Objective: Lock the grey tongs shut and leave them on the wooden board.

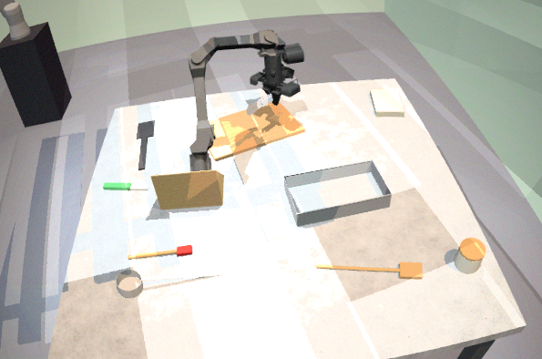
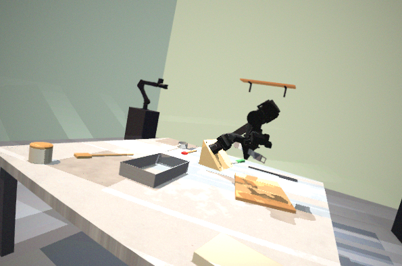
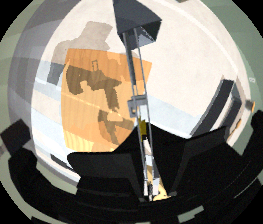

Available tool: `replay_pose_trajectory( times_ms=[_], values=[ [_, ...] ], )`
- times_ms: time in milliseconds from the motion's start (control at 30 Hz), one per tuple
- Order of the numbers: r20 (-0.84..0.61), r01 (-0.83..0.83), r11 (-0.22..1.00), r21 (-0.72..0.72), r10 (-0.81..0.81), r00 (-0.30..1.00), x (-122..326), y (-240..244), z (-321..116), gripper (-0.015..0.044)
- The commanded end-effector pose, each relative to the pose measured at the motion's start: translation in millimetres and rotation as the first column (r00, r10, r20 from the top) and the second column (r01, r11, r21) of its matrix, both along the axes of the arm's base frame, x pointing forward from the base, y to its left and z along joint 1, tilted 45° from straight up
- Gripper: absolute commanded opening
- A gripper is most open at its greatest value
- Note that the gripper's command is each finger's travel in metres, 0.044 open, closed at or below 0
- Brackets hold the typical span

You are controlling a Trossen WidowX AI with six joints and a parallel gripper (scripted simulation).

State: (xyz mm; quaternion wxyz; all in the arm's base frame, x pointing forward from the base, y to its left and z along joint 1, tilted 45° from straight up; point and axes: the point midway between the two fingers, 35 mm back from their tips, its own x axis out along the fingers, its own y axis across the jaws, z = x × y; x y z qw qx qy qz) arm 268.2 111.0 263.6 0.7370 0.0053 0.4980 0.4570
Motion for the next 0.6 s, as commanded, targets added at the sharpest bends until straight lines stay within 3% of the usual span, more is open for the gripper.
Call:
replay_pose_trajectory(
  times_ms=[0,267,567],
  values=[
    [0.093,-0.094,0.995,-0.020,0.095,0.991,-3.9,2.7,2.9,-0.0150],
    [0.298,-0.314,0.945,-0.094,0.327,0.897,-14.2,10.8,9.9,-0.0150],
    [0.484,-0.512,0.828,-0.226,0.552,0.679,-26.3,19.2,17.4,-0.0150]
  ],
)
